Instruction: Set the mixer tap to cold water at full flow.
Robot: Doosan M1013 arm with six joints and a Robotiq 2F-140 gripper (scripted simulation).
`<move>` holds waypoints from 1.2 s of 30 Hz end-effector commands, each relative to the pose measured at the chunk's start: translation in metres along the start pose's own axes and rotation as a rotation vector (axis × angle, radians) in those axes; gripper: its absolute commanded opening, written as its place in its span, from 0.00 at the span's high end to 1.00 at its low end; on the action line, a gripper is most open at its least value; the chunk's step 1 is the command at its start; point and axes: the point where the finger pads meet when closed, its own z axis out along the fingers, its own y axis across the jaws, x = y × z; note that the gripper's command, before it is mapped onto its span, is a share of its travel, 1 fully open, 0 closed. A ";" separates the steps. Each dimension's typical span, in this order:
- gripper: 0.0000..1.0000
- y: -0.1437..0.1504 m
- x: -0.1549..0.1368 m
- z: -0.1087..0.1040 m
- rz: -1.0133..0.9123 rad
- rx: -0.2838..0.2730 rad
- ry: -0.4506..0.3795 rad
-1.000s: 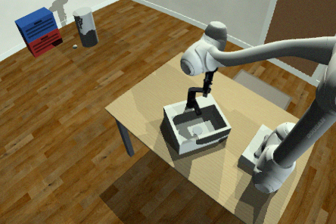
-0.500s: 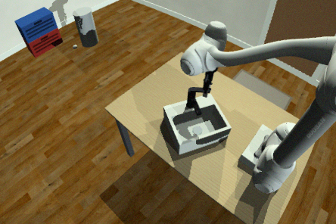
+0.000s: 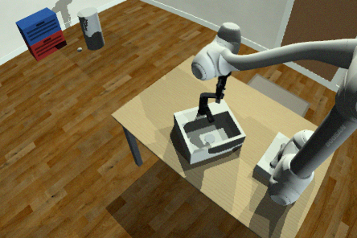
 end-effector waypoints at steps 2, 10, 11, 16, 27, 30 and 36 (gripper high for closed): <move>1.00 0.001 0.003 -0.002 -0.002 0.000 0.002; 1.00 0.001 0.003 -0.002 -0.002 0.000 0.002; 1.00 0.001 0.003 -0.002 -0.002 0.000 0.002; 1.00 0.001 0.003 -0.002 -0.002 0.000 0.002; 0.58 0.001 0.003 -0.002 -0.002 0.000 0.002; 0.58 0.001 0.003 -0.002 -0.002 0.000 0.002; 0.58 0.001 0.003 -0.002 -0.002 0.000 0.002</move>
